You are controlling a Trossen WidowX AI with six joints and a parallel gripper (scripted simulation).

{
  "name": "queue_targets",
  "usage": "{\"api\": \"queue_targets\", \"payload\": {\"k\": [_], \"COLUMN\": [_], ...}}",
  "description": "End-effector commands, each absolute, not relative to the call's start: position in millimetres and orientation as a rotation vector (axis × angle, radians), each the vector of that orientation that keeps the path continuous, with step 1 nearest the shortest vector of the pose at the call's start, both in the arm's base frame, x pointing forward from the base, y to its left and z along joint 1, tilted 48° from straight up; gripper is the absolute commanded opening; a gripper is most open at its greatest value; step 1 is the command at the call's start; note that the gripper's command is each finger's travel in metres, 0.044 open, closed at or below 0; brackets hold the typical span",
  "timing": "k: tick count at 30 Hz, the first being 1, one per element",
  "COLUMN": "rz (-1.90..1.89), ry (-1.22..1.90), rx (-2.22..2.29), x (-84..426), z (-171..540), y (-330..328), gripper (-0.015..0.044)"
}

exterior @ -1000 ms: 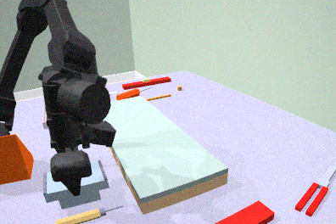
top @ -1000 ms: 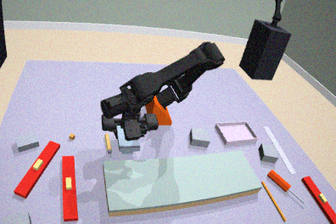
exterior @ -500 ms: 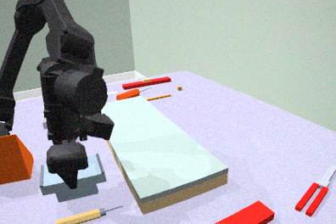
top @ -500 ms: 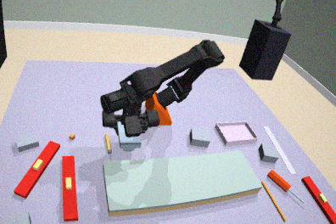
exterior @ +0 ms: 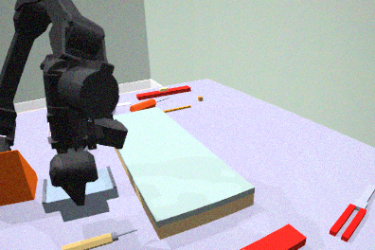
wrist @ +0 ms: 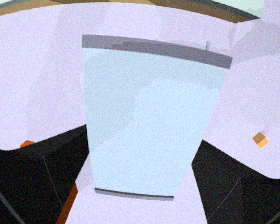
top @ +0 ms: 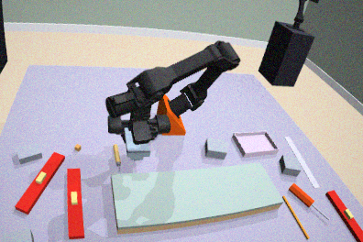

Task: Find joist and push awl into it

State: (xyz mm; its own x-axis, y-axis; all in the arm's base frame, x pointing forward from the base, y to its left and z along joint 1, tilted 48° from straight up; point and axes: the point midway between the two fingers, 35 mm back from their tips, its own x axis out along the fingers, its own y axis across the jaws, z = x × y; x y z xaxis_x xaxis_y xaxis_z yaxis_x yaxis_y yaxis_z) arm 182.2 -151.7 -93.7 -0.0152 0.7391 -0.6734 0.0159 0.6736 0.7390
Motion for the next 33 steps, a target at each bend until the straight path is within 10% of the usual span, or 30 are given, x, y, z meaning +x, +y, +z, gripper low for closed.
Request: {"api": "queue_targets", "payload": {"k": [1,33], "rz": [0.639,0.561], "ry": [1.488,1.522], "rx": [0.647,0.576], "x": [182,182], "z": [-104,-115], "y": [-166,-173], "gripper": [0.0,0.0]}}
